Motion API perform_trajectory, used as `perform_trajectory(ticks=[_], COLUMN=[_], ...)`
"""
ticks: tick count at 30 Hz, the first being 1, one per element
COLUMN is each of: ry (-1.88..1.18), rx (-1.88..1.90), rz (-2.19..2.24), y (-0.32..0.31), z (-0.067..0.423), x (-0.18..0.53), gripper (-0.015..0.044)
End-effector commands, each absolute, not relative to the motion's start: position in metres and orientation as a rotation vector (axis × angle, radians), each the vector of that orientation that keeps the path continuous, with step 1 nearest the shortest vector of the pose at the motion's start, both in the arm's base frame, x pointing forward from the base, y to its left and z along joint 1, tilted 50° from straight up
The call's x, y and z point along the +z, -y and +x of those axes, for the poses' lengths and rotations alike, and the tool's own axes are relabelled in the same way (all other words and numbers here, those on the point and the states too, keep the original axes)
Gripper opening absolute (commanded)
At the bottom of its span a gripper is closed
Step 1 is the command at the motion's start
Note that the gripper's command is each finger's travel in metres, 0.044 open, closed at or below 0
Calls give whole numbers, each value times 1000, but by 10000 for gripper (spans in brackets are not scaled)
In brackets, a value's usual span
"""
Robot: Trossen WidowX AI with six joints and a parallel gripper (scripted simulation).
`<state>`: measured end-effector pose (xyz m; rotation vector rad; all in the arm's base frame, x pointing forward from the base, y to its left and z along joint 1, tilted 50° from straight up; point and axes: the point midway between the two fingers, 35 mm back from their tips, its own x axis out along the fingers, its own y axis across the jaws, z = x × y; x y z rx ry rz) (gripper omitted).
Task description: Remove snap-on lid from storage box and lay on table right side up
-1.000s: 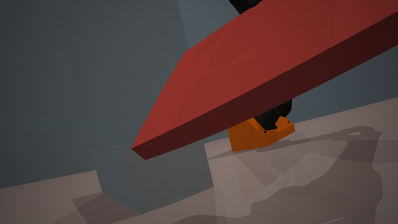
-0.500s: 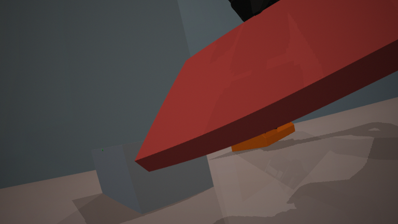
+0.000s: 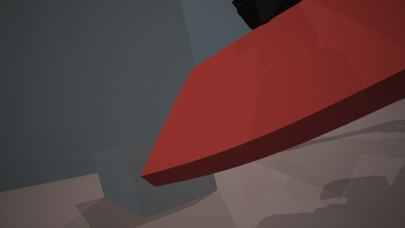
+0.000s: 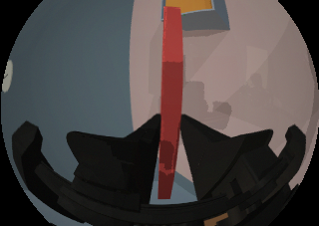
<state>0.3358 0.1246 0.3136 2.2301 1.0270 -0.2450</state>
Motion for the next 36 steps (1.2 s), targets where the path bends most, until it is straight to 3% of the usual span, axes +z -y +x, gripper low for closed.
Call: perform_trajectory(ticks=[1, 36], ry=[-1015, -1015], rx=[-249, -246], rz=[2237, 2239], y=[-125, -146], z=[336, 333], x=[311, 294], gripper=[0, 0])
